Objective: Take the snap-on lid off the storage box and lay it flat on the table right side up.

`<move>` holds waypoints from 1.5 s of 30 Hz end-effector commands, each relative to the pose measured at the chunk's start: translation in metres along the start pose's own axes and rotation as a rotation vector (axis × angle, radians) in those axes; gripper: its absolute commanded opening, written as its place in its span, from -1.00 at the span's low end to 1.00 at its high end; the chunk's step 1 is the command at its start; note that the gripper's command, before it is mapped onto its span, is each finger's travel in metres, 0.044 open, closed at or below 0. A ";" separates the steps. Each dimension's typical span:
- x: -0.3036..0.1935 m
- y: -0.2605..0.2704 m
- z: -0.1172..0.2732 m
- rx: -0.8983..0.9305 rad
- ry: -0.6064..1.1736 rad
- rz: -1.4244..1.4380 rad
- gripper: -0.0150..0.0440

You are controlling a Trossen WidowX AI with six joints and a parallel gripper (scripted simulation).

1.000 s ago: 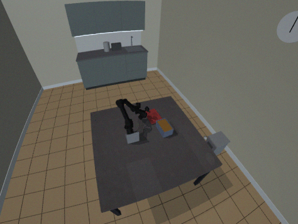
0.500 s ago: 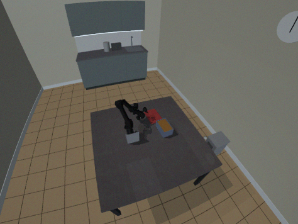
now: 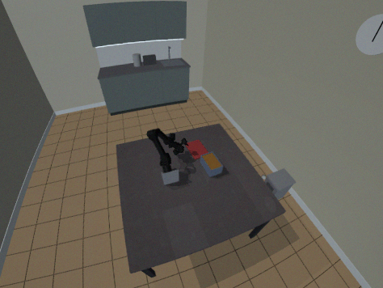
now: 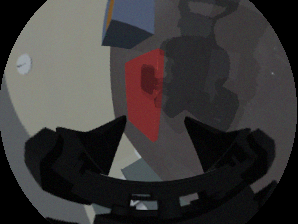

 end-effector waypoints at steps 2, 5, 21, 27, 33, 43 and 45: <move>-0.002 0.006 0.008 0.004 0.006 -0.006 1.00; -0.002 0.009 0.013 0.004 0.006 -0.006 1.00; -0.003 0.025 0.041 0.005 0.006 -0.005 1.00; -0.003 0.031 0.052 0.005 0.006 -0.005 1.00; -0.003 0.036 0.062 0.005 0.006 -0.004 1.00; -0.002 0.038 0.066 0.005 0.006 -0.004 1.00; -0.002 0.038 0.066 0.005 0.006 -0.004 1.00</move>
Point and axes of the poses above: the point midway between the two fingers, 35 mm back from their tips, its own z axis back along the fingers, its own y axis across the jaws, x = y × z, the point moved 2 cm from there along z, back along the fingers, and after that the axes turned 3 degrees about -z, right-handed, at the moved point
